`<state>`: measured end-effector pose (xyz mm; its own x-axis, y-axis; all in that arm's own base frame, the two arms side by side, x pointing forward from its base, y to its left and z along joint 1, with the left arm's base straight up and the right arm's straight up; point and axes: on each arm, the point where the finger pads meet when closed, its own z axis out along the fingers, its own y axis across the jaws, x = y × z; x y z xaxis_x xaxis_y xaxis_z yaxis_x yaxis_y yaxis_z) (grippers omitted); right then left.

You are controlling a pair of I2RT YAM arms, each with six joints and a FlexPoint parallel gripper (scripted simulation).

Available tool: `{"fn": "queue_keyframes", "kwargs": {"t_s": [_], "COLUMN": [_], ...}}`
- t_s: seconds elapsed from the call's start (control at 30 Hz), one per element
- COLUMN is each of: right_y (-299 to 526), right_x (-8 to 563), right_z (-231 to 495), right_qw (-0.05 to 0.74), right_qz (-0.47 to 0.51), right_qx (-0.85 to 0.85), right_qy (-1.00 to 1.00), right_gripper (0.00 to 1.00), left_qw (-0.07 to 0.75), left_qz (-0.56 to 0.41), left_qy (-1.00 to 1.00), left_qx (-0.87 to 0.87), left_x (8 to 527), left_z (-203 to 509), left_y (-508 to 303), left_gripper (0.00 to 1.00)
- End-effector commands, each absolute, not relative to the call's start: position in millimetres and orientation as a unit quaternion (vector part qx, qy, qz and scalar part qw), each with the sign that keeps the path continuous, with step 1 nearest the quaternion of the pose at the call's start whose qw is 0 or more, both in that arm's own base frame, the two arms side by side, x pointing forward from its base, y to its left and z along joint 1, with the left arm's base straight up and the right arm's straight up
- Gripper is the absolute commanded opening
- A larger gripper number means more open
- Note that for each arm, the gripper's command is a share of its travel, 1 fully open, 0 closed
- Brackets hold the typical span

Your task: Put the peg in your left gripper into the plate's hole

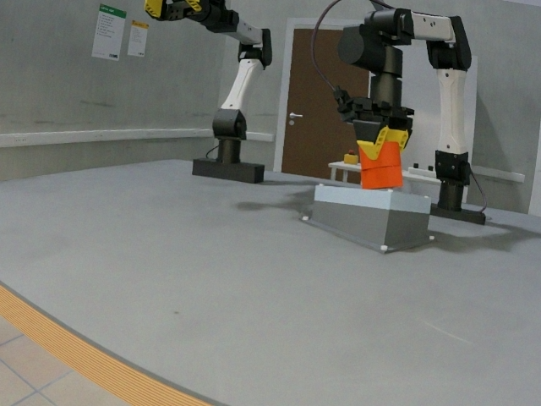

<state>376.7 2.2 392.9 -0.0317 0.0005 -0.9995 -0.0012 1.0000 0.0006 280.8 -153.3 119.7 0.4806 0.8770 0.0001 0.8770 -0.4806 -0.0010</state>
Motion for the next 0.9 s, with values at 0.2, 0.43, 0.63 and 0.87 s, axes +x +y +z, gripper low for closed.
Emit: {"fn": "queue_keyframes", "kwargs": {"t_s": [0.2, 0.43, 0.63, 0.87], "right_y": [1.5, 12.0, 20.4, 46.2], "right_x": [374.0, 372.8, 371.2, 356.7], "right_z": [403.6, 390.6, 382.3, 365.2], "right_qw": [0.706, 0.686, 0.673, 0.648], "right_qz": [-0.003, 0.002, 0.009, 0.036], "right_qx": [0.000, -0.042, -0.072, -0.088], "right_qy": [0.708, 0.726, 0.736, 0.755], "right_gripper": [1.00, 1.00, 1.00, 1.00], "left_qw": [-0.035, -0.026, -0.019, -0.009], "left_qz": [-0.023, -0.017, -0.013, -0.007], "left_qy": [-0.510, -0.510, -0.510, -0.510], "left_qx": [-0.859, -0.860, -0.860, -0.860], "left_x": [289.6, 285.5, 283.6, 280.2], "left_z": [141.3, 160.7, 165.2, 175.6], "left_y": [-157.8, -155.6, -154.7, -152.8], "left_gripper": [0.00, 0.34, 0.34, 0.34]}}
